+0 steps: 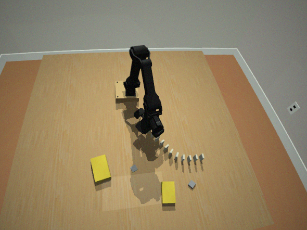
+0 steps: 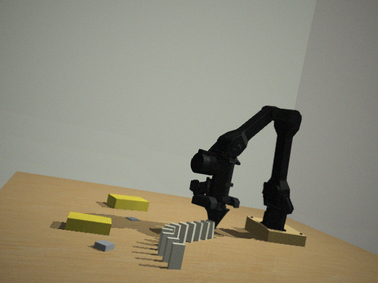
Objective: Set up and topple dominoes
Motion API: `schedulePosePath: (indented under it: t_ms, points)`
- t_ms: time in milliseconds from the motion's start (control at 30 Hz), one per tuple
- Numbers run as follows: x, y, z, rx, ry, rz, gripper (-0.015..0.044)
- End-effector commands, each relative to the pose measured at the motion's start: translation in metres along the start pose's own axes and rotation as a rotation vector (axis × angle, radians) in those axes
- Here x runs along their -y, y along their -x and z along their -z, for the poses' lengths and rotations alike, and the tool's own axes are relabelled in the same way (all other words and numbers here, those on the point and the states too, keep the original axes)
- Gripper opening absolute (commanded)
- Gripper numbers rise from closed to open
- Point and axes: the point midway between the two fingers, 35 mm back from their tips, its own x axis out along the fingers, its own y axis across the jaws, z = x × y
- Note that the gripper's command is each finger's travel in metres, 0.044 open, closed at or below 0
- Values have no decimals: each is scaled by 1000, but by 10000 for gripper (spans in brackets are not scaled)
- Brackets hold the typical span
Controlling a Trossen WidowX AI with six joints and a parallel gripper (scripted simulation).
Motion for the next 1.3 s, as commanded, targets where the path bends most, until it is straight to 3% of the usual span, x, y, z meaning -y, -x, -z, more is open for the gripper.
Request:
schedulePosePath:
  t_ms: [0, 433, 1267]
  points:
    - [-6, -1, 0, -2, -4, 4, 0]
    - [-29, 58, 1, -1, -3, 1, 0]
    - [-30, 59, 1, -2, -4, 1, 0]
